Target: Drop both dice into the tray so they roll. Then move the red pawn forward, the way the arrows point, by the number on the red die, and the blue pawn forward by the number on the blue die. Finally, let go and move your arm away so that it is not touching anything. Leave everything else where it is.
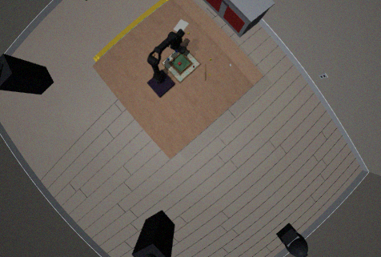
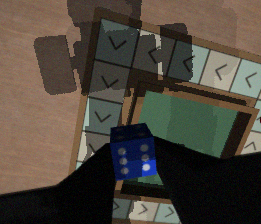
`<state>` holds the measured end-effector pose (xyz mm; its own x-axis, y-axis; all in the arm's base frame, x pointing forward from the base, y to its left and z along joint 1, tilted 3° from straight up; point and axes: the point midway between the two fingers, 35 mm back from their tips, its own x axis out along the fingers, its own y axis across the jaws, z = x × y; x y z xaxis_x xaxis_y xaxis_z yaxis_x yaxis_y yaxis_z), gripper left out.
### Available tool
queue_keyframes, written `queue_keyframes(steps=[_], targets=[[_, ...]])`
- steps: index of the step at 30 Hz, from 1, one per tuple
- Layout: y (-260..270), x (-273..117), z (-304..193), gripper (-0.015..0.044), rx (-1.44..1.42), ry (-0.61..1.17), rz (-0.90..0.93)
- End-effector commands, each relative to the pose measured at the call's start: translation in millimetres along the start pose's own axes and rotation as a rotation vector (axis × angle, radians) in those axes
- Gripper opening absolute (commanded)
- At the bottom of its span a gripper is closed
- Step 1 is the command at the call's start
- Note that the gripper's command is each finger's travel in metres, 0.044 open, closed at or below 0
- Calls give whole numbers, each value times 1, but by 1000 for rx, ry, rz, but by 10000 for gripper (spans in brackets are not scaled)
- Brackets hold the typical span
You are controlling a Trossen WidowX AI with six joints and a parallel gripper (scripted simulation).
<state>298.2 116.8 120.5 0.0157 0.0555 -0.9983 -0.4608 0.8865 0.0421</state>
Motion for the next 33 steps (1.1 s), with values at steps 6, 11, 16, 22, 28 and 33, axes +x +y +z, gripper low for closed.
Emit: queue_keyframes(steps=[6,11,16,22,28,33], targets=[[-44,9,-12,0,131,6,-6],[-70,13,-21,0,212,7,-7],[-94,17,-33,0,297,8,-9],[-116,22,-45,0,374,8,-12],[-117,27,-40,0,381,-143,-40],[-119,30,-36,0,383,-312,-71]])
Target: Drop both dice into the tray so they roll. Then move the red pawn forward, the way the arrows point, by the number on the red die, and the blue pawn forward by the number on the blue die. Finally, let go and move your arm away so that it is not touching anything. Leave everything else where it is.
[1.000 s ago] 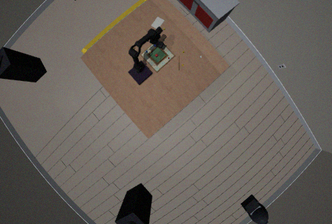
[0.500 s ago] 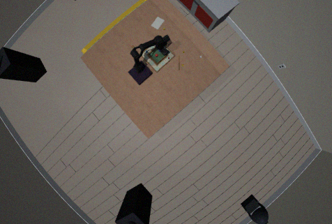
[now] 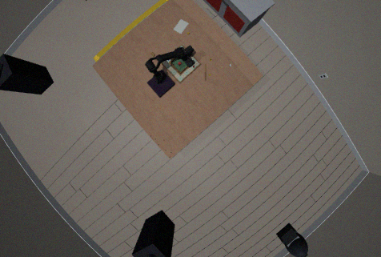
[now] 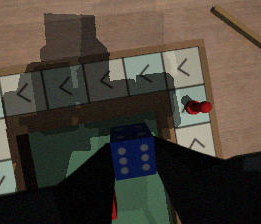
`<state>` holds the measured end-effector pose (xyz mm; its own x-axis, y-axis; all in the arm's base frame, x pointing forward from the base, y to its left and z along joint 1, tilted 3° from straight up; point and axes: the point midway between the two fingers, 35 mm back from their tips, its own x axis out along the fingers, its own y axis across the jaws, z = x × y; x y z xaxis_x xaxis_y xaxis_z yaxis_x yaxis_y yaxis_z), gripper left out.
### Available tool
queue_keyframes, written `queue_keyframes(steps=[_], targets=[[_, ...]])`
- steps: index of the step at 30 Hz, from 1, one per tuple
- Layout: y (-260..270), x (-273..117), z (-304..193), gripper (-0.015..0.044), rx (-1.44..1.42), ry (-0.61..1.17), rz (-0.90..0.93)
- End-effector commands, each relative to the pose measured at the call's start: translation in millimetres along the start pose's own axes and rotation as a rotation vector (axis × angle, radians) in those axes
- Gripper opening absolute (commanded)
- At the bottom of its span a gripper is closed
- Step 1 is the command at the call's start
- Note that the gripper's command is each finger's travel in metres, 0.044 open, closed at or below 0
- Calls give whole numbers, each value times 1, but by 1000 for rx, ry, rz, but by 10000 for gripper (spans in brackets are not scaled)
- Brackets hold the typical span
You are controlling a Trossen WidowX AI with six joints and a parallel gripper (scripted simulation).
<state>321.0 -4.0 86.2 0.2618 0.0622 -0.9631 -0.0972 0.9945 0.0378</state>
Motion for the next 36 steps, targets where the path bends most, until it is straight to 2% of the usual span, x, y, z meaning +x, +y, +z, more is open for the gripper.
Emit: queue_keyframes(steps=[1,16,19,25,36], targets=[[0,3,0,0,9,-103,5],[-1,7,4,0,-4,-587,6],[-2,1,2,0,-5,-592,6],[-1,-40,-20,0,-5,-589,6],[-1,-39,-21,0,0,-592,2]])
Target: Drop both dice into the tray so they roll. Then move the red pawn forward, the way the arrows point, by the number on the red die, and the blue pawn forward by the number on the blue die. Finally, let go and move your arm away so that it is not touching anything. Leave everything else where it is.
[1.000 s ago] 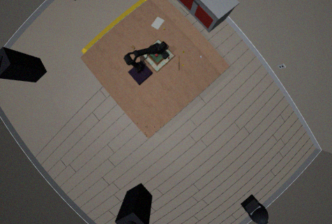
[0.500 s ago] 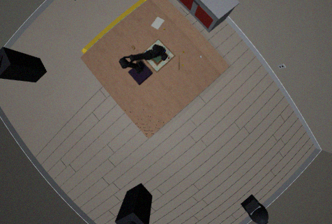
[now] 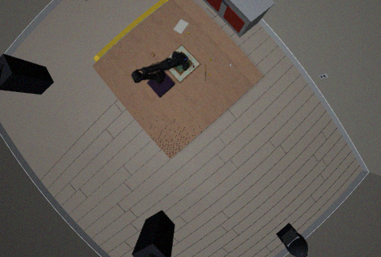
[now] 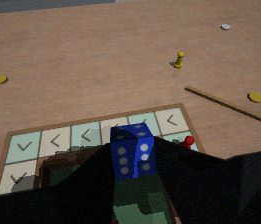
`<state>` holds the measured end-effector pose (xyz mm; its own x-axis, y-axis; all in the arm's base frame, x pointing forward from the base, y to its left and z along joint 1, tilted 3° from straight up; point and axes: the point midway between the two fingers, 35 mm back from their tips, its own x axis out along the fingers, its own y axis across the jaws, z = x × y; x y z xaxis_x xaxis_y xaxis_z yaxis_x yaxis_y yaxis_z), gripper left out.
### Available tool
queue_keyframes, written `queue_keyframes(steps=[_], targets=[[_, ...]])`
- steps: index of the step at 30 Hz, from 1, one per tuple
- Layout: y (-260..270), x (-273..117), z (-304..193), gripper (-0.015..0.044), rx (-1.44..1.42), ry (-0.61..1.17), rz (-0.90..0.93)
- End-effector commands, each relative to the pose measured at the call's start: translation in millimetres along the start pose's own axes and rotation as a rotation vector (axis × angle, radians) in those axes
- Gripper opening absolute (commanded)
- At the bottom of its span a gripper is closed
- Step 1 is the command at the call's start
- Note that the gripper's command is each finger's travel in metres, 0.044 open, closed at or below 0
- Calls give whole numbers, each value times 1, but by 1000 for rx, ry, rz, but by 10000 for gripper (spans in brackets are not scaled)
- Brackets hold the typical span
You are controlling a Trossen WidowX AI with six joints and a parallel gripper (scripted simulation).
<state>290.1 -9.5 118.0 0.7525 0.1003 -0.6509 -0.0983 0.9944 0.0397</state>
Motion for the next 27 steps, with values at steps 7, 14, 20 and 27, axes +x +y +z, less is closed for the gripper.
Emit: queue_keyframes(steps=[7,14,20,27], targets=[[0,0,0,79,0,-1,0],[0,-5,7,263,-1,0,1],[0,-26,30,420,-4,2,4],[-1,-6,24,440,17,302,8]])
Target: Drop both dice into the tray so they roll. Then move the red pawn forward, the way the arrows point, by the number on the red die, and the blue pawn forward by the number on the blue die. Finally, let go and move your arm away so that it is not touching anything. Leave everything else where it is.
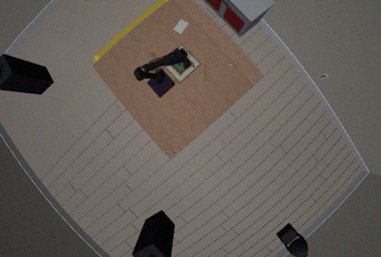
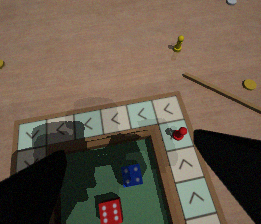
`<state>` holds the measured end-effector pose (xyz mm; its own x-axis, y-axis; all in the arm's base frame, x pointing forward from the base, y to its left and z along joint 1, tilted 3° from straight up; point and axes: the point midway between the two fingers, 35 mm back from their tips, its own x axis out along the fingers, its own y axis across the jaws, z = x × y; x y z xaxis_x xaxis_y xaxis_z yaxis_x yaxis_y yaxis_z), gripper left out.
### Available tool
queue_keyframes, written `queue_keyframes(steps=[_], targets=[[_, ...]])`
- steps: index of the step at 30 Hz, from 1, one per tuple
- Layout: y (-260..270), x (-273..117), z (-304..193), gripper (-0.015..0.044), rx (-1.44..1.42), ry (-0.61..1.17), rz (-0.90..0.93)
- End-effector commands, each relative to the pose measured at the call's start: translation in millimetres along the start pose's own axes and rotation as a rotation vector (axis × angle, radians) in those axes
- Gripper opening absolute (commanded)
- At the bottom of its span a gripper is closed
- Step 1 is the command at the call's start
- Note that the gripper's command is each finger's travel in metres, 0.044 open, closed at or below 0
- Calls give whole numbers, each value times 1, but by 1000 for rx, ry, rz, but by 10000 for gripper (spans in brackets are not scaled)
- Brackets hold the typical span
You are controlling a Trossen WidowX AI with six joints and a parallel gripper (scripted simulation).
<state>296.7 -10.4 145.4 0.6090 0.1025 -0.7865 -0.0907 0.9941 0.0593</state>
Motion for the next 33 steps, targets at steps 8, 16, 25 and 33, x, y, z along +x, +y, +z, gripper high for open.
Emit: queue_keyframes(steps=[8,16,25,33], targets=[[1,33,-9,440,-16,550,-13],[-20,48,-5,361,24,579,-30],[-80,80,0,200,74,644,-53],[-81,89,-5,200,74,644,-53]])
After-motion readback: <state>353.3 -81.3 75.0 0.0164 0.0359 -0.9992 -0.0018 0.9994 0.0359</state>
